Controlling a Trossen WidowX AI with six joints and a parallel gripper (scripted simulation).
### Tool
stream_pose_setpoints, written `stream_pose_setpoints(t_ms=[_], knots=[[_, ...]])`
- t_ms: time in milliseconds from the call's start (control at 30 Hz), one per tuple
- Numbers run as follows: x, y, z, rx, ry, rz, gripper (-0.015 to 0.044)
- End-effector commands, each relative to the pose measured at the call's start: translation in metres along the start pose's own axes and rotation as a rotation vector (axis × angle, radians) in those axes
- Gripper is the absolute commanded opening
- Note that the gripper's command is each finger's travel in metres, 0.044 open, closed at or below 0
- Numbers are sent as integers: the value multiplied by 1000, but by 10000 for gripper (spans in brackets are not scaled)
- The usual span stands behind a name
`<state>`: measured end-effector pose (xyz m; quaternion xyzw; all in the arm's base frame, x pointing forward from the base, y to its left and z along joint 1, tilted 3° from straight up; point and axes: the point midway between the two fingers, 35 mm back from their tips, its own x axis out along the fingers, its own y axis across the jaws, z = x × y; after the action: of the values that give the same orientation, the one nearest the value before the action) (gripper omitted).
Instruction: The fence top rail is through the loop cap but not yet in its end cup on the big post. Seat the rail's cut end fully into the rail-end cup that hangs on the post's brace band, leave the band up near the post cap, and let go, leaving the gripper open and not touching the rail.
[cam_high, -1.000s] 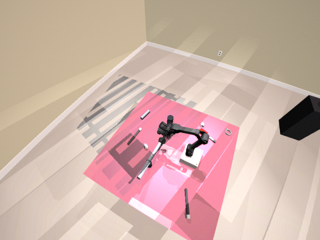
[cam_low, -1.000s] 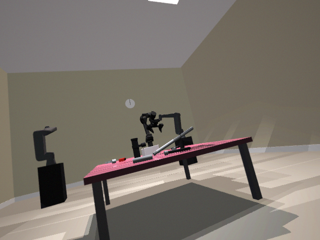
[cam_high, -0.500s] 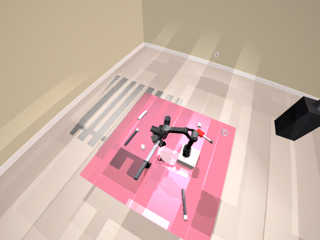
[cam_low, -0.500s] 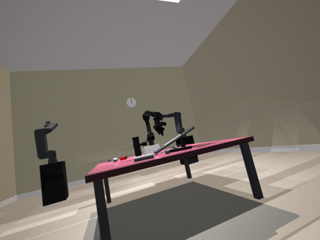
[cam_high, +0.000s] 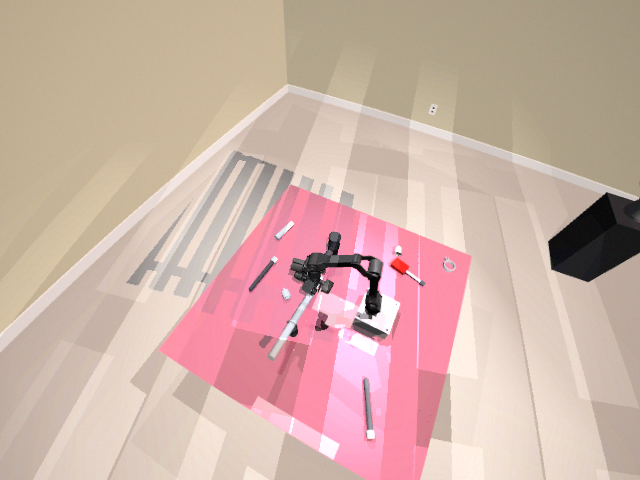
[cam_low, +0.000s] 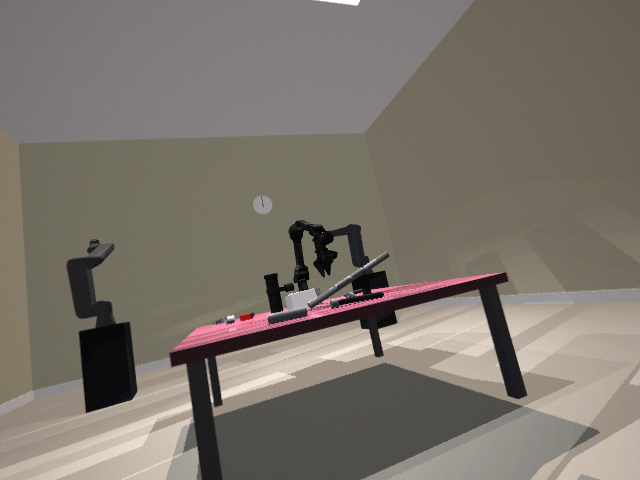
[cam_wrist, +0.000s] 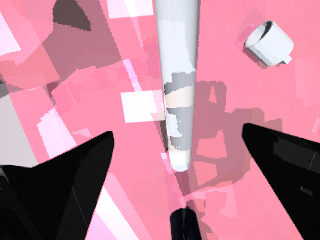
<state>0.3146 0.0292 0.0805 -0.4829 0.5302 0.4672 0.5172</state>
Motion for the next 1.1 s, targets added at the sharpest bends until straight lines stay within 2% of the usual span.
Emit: stream_pose_setpoints(t_ms=[0,133,300,1067], knots=[[1,-1,3,-51,-4,15,440],[4,-1,3,-51,-4,15,440],[36,-1,3,-50,-3,15,440],[60,-1,3,-50,-3,15,440]])
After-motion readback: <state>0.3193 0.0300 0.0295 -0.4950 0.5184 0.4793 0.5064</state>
